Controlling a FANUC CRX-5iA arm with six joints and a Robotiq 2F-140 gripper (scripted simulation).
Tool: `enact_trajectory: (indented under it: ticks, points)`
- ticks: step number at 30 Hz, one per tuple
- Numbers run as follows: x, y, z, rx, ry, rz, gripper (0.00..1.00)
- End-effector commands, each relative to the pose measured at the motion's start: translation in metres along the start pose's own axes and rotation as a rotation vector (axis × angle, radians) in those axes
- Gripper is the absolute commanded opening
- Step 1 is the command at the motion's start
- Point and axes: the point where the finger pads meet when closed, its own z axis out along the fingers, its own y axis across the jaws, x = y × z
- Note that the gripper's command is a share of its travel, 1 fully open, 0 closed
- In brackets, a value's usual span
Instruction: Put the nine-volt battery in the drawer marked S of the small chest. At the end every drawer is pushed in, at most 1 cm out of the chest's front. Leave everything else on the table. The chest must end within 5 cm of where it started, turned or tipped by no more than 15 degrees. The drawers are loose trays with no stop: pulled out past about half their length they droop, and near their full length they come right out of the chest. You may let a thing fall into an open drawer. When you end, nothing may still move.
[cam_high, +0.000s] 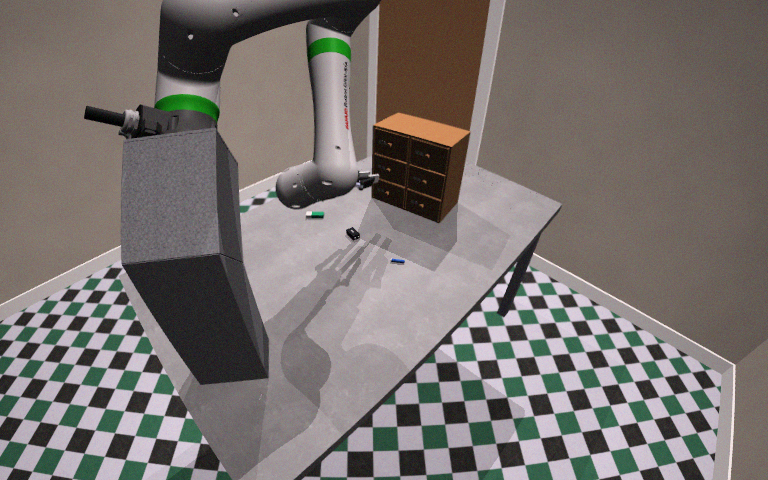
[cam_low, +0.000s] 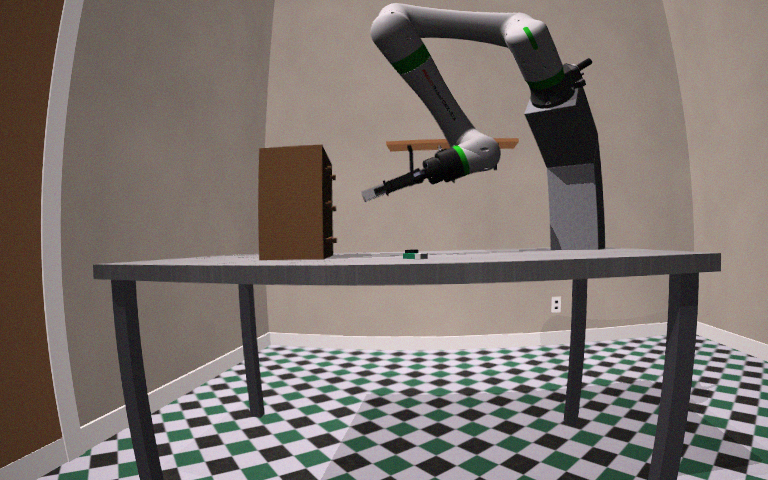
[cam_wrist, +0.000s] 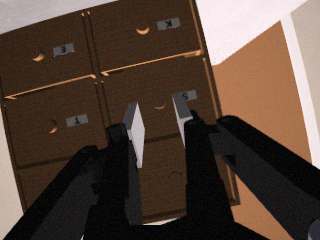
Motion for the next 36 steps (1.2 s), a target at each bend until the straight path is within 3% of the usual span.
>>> enact_trajectory:
  ticks: [1,14,36]
  points:
    - [0.0,0.0,0.0,0.0,0.0,0.0,0.2]
    - [0.0,0.0,0.005,0.0,0.0,0.0,0.2]
    - [-0.003,0.0,0.063,0.0,0.0,0.0,0.2]
